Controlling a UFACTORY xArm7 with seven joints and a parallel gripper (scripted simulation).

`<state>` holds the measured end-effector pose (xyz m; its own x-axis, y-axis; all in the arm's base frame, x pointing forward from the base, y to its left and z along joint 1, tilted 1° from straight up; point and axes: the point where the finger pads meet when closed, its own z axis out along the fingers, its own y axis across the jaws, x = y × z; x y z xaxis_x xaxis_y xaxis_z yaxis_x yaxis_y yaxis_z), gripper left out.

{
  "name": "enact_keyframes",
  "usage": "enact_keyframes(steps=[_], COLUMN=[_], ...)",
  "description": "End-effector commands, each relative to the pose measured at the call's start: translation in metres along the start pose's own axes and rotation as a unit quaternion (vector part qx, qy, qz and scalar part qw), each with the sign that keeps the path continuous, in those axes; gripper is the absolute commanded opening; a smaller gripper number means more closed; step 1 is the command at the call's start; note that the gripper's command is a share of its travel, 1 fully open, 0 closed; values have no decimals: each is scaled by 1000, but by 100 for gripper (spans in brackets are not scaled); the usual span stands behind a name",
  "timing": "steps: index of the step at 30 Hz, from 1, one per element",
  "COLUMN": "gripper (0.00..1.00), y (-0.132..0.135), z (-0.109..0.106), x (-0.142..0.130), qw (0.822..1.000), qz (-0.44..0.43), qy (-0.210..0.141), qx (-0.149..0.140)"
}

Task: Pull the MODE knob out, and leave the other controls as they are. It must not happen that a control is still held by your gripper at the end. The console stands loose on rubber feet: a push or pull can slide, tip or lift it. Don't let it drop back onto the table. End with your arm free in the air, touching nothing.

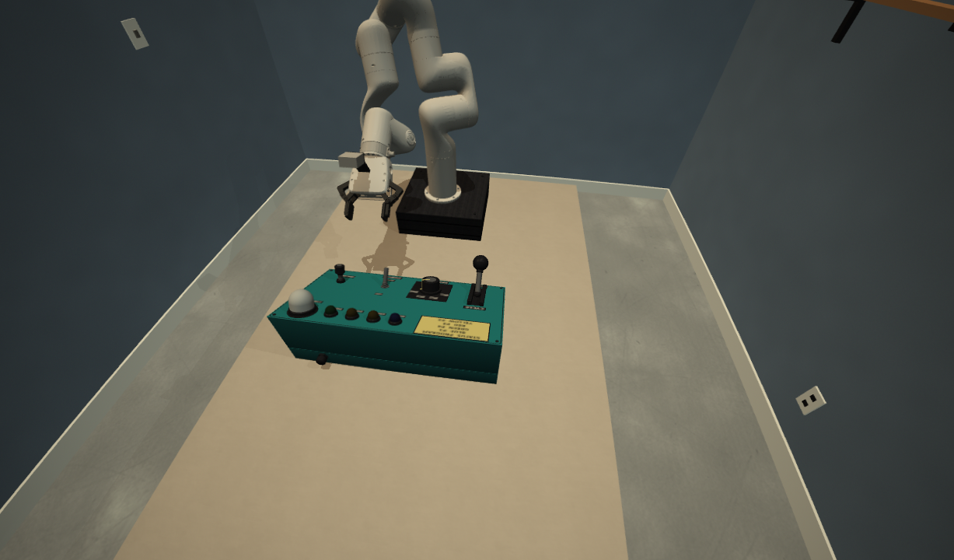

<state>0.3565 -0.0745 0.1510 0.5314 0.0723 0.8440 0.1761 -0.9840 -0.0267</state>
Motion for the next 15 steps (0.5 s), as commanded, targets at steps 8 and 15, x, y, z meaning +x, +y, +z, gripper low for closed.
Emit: enact_keyframes(steps=[8,15], gripper=[100,100], y=[0,0], z=[-6,-10], x=[5,7], qw=[1000,1000], qz=[0,-1], qy=[0,0], qx=[0,0])
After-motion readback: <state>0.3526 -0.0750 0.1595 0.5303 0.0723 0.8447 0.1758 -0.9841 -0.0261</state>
